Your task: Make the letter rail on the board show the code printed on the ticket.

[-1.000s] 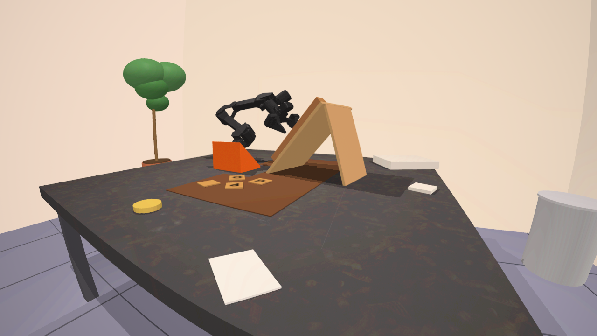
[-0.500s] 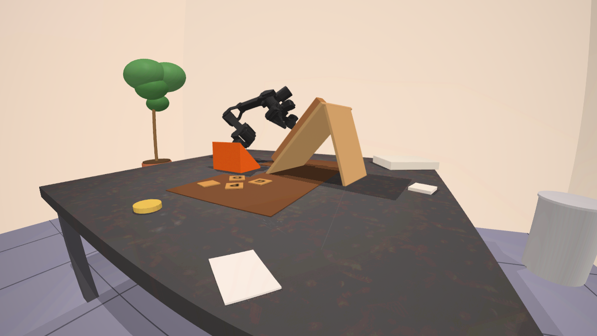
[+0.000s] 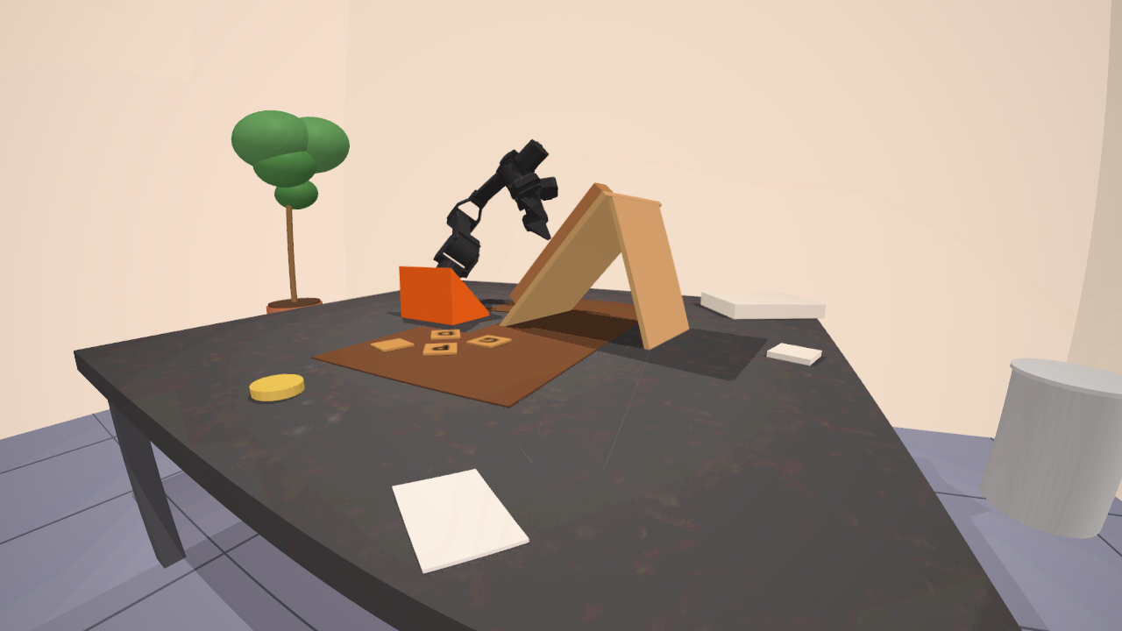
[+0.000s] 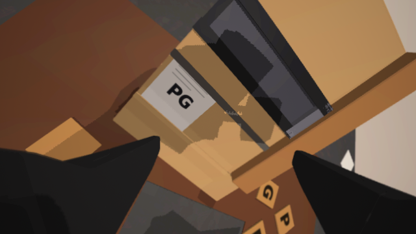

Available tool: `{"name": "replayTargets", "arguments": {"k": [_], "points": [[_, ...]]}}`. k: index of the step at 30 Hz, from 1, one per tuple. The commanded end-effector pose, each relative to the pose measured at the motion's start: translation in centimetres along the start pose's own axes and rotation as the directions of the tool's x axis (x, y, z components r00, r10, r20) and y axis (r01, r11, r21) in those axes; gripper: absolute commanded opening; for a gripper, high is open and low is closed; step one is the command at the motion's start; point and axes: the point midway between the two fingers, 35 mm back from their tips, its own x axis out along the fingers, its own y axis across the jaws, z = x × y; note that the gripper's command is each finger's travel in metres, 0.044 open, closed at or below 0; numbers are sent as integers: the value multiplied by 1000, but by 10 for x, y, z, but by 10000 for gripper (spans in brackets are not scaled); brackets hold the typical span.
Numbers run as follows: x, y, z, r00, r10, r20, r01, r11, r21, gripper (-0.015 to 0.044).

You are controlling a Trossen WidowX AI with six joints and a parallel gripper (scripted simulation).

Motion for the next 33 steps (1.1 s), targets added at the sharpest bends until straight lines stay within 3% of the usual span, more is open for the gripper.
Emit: {"name": "replayTargets", "arguments": {"k": [1, 10, 33], "points": [[-31, -38, 24, 995, 39, 93, 7, 896, -444, 440], [-54, -63, 35, 982, 18, 187, 114, 734, -669, 440], [-55, -62, 37, 982, 18, 188, 115, 733, -671, 440]]}}
